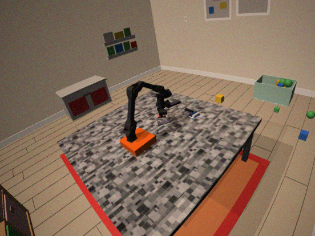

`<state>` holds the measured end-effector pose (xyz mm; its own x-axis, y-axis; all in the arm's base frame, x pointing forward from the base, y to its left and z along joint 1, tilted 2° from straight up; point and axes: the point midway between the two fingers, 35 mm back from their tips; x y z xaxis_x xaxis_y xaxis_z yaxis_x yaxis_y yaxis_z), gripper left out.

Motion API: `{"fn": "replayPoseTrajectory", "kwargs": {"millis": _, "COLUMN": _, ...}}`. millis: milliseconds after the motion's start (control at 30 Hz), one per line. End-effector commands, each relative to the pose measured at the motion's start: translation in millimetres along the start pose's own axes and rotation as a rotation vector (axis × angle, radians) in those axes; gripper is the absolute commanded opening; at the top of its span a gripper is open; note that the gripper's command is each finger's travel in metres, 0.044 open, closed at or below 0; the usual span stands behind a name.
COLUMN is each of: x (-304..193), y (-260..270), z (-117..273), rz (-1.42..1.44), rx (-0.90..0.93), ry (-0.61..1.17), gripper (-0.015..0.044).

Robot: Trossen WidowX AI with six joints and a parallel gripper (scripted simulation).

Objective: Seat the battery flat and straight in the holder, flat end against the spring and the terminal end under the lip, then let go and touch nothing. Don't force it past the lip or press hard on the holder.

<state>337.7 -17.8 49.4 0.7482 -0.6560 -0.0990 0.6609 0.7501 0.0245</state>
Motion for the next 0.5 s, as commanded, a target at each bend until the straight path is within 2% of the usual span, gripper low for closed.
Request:
{"fn": "replayPoseTrajectory", "kwargs": {"millis": 0, "x": -1, "y": -1, "z": -12, "rz": 0.004, "rx": -0.006, "ry": 0.075, "gripper": 0.0085}}
{"fn": "replayPoseTrajectory", "kwargs": {"millis": 167, "x": -2, "y": -1, "z": -24, "rz": 0.008, "rx": -0.012, "ry": 0.156, "gripper": 0.0085}}
{"fn": "replayPoseTrajectory", "kwargs": {"millis": 467, "x": -1, "y": -1, "z": -28, "rz": 0.010, "rx": -0.018, "ry": 0.194, "gripper": 0.0085}}
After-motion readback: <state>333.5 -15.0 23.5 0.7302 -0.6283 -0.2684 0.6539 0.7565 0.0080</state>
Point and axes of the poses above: the point midway between the two fingers, 35 mm back from their tips, its own z axis back along the fingers, its own y axis across the jaws, x = y × z, and after that the axes turned 3 degrees about -z, right-handed
